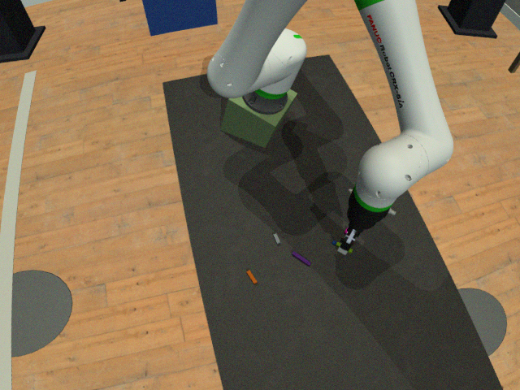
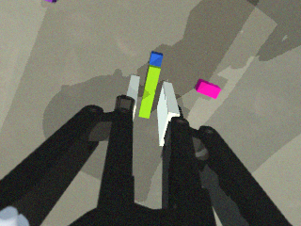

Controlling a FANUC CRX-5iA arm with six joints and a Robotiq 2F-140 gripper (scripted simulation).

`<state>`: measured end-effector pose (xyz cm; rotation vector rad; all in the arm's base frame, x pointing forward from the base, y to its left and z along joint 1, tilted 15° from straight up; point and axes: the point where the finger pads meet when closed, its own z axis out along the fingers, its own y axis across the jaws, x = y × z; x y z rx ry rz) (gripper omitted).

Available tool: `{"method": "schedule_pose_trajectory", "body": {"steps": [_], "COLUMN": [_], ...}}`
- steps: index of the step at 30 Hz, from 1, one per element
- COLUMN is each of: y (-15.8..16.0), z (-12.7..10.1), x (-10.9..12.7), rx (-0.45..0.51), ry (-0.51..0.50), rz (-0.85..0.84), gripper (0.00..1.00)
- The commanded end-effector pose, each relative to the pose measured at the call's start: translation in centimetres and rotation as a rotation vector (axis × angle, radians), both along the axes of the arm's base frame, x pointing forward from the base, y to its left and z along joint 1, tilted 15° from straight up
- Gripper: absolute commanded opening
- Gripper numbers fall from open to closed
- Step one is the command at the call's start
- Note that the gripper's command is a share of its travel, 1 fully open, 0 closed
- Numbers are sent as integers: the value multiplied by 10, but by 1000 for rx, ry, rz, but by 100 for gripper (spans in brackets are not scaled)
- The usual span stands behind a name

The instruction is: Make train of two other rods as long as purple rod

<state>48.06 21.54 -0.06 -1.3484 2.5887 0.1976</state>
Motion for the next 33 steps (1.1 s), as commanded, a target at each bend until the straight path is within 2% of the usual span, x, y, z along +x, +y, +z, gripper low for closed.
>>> {"method": "schedule_pose_trajectory", "body": {"steps": [1, 7, 9, 17, 26, 27, 33], "y": [-2, -8, -8, -17, -19, -19, -19], "z": [9, 37, 37, 75, 83, 83, 83], "x": [-1, -5, -5, -10, -11, -11, -11], "rx": [0, 0, 0, 0, 0, 0, 0], "ry": [0, 0, 0, 0, 0, 0, 0], "rz": [0, 0, 0, 0, 0, 0, 0], "gripper": [15, 15, 15, 15, 15, 100, 100]}}
